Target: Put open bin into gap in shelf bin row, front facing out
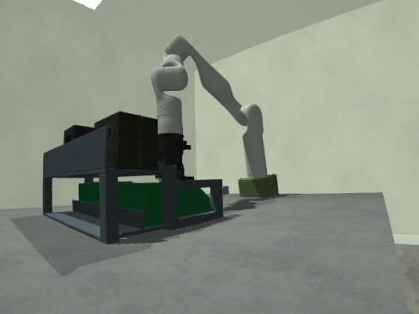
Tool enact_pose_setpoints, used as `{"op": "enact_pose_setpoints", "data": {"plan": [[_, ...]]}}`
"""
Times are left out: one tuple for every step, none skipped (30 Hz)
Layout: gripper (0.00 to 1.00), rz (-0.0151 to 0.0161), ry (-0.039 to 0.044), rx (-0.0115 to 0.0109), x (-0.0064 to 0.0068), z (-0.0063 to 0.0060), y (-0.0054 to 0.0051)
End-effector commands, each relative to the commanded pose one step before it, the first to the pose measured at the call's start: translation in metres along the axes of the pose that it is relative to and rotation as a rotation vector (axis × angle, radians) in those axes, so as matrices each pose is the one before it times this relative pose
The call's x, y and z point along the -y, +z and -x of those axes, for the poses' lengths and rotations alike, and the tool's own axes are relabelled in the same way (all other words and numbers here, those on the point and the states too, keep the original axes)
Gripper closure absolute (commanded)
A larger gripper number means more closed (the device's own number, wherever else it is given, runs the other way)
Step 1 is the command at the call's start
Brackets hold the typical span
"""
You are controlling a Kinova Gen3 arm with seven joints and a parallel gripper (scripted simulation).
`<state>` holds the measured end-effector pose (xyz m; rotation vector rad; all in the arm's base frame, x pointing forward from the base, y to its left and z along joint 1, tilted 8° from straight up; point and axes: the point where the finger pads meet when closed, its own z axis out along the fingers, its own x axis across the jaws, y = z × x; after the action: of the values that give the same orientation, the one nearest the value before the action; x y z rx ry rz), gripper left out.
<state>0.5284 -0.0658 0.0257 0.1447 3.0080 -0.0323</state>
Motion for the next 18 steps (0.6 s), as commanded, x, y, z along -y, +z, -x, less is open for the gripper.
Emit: {"op": "enact_pose_setpoints", "data": {"plan": [[1.0,-0.00006,-0.00018,0.00372,-0.00011,0.00147,-0.00131],[1.0,0.0,0.0,0.00003,0.0,0.00001,-0.00001],[1.0,0.0,0.0,0.00002,0.0,0.00001,-0.00001],[1.0,0.0,0.0,0.00002,0.0,0.00001,-0.00001],[1.0,0.0,0.0,0.00002,0.0,0.00001,-0.00001],[1.0,0.0,0.0,0.00002,0.0,0.00001,-0.00001],[1.0,0.0,0.0,0.00002,0.0,0.00001,-0.00001],[1.0,0.0,0.0,0.0,0.0,0.0,0.0],[1.0,0.0,0.0,0.0,0.0,0.0,0.0],[1.0,0.0,0.0,0.0,0.0,0.0,0.0],[1.0,0.0,0.0,0.0,0.0,0.0,0.0],[1.0,0.0,0.0,0.0,0.0,0.0,0.0],[1.0,0.0,0.0,0.0,0.0,0.0,0.0],[1.0,0.0,0.0,0.0,0.0,0.0,0.0],[1.0,0.0,0.0,0.0,0.0,0.0,0.0],[1.0,0.0,0.0,0.0,0.0,-0.00001,-0.00001],[1.0,0.0,0.0,0.0,0.0,-0.00004,-0.00005],[1.0,0.0,0.0,0.0,0.0,-0.00011,-0.00011]]}}
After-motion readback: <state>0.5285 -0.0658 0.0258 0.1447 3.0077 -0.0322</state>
